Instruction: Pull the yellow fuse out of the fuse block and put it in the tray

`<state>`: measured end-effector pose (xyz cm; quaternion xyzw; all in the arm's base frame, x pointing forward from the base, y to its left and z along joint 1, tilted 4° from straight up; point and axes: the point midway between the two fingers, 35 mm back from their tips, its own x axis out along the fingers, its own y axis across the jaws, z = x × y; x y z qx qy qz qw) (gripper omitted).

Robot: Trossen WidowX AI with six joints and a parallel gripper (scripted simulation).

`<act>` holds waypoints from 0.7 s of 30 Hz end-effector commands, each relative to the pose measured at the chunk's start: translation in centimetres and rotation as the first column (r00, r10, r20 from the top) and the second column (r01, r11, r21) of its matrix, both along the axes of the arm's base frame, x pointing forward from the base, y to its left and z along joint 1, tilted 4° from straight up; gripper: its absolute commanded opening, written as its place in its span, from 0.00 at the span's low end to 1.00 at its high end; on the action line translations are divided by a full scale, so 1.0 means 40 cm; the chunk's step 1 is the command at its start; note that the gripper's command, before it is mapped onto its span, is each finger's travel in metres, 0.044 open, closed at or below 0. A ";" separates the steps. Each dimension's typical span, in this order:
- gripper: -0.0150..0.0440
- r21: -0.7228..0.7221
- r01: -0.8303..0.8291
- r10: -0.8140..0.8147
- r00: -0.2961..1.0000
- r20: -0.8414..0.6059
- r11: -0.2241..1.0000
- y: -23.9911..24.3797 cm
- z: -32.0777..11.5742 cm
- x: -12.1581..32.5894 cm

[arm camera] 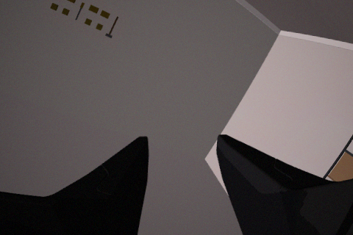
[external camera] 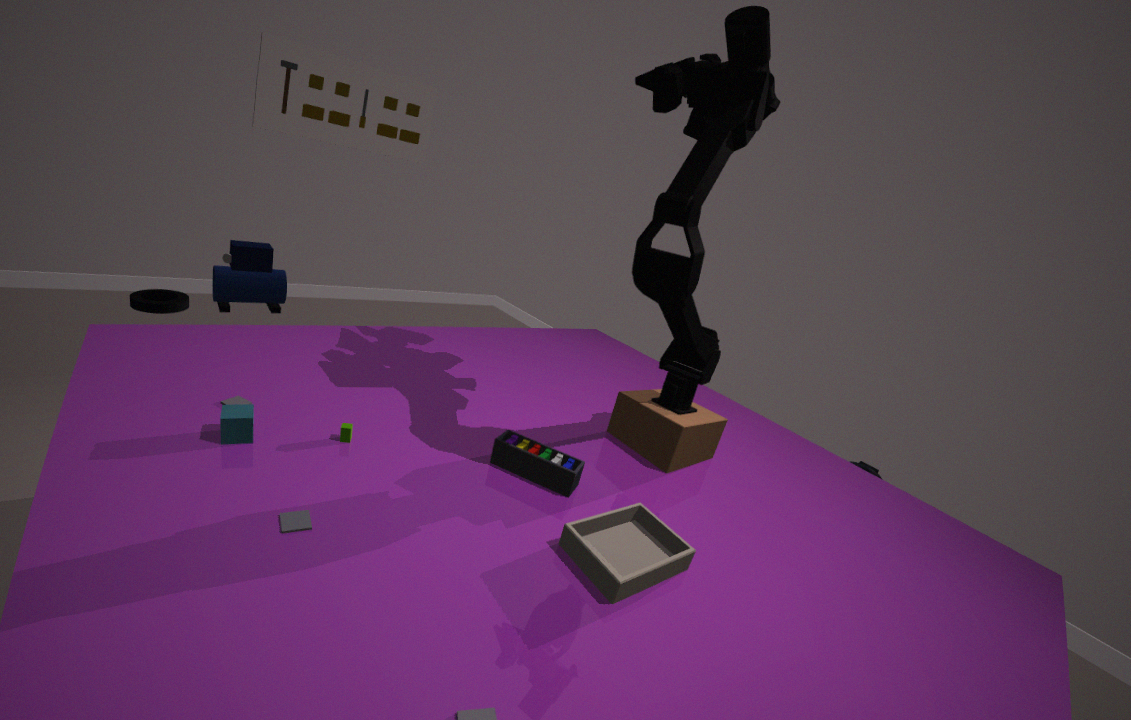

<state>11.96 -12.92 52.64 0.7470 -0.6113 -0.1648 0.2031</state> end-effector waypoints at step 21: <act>0.37 0.090 -0.493 0.033 0.236 0.971 0.865 -0.232 -0.052 -0.237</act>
